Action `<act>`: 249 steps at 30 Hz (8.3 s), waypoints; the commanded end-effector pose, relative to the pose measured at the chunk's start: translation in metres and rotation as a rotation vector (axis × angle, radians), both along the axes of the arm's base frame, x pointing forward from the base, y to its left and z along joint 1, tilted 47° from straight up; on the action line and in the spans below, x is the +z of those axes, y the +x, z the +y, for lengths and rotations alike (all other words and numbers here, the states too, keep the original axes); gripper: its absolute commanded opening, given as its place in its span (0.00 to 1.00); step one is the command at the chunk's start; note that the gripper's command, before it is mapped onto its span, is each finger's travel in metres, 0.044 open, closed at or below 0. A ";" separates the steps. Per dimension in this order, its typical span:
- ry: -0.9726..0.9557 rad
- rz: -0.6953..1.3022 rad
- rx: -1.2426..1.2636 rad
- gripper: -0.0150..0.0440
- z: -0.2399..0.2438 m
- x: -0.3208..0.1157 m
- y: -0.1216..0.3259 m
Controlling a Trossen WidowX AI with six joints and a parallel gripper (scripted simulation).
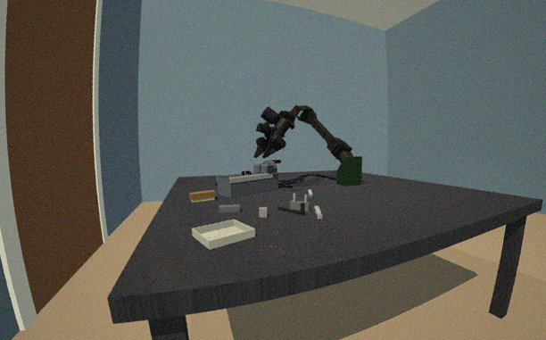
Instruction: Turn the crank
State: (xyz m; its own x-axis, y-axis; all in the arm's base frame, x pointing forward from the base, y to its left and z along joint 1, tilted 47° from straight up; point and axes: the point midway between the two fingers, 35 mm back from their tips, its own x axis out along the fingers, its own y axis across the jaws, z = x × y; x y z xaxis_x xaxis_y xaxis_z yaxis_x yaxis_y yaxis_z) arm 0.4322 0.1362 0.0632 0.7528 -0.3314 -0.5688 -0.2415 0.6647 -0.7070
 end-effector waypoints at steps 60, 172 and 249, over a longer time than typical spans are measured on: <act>-0.056 0.182 0.289 1.00 -0.076 0.066 -0.086; -0.061 0.180 0.289 0.25 -0.156 0.012 -0.058; -0.062 0.182 0.289 0.25 -0.160 -0.019 -0.066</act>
State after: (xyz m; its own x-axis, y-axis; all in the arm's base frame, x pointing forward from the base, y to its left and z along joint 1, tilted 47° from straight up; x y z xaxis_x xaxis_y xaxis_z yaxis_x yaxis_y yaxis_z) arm 0.3692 -0.0235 0.0530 0.7261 -0.1576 -0.6692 -0.5216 0.5080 -0.6855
